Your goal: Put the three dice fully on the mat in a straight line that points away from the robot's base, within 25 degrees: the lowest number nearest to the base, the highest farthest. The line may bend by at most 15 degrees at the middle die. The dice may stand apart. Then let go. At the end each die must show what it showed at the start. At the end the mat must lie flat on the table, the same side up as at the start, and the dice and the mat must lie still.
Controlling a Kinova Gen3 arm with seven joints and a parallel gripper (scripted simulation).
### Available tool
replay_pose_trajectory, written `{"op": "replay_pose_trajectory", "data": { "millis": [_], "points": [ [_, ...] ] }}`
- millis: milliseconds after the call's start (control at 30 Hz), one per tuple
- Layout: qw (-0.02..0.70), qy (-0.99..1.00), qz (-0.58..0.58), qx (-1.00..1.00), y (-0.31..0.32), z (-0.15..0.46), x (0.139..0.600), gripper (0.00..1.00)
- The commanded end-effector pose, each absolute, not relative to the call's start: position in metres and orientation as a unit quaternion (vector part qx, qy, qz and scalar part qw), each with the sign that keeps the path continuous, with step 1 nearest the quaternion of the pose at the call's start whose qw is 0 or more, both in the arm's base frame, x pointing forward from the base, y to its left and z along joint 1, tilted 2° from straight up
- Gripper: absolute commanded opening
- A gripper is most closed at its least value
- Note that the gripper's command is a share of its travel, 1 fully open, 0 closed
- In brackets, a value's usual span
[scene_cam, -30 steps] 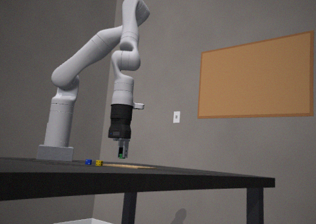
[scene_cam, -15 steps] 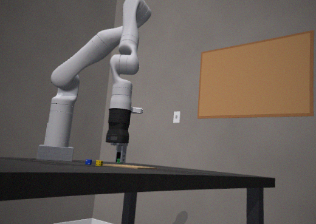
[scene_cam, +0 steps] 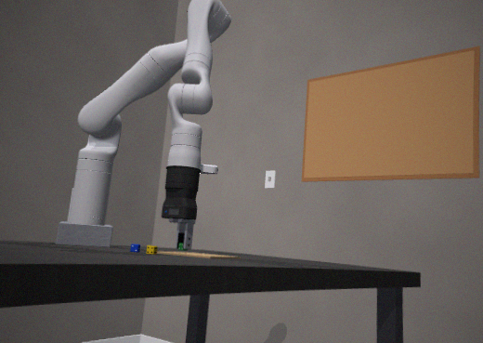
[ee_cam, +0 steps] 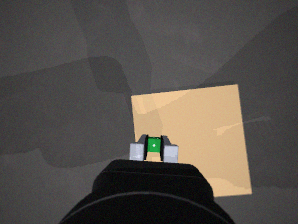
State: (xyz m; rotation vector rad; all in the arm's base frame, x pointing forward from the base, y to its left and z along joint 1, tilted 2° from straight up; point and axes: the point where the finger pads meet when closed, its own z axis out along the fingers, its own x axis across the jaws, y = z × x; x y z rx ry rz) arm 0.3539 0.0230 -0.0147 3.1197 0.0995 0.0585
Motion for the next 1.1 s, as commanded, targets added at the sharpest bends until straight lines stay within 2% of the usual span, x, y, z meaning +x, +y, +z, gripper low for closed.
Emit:
{"op": "replay_pose_trajectory", "data": {
  "millis": [0, 1067],
  "points": [
    [0.013, 0.033, 0.018, 0.999, 0.0209, -0.0159, 0.3527, 0.34],
    [0.013, 0.041, 0.018, 0.999, 0.0218, -0.0160, 0.3507, 0.34]
  ]
}}
